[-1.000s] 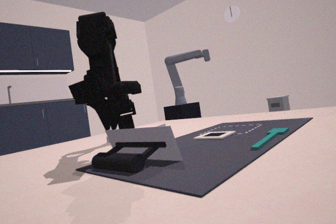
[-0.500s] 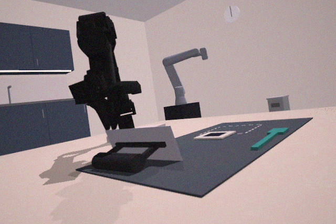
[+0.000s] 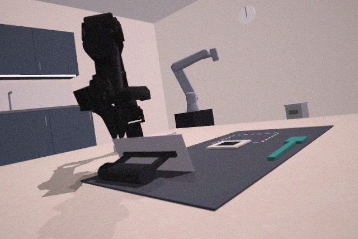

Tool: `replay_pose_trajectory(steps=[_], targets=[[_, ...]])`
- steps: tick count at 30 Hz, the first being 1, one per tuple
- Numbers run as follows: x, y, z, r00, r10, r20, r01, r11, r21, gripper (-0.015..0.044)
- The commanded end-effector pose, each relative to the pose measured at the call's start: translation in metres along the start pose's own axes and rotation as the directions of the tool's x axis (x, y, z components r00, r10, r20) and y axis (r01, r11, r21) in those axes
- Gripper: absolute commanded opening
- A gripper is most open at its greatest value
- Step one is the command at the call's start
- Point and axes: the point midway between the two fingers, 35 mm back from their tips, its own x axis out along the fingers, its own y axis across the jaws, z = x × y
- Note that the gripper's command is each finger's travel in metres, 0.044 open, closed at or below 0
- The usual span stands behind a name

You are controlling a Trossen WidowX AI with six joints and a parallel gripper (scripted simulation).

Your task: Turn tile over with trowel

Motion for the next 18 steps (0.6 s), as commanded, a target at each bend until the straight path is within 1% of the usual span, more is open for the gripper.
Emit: replay_pose_trajectory(steps=[1,18], targets=[[0.000,0.000,-0.008,1.000,-0.003,-0.004,0.003,1.000,0.001,0.0100],[0.003,0.000,-0.046,1.000,-0.005,-0.009,0.005,1.000,0.001,0.0100]])
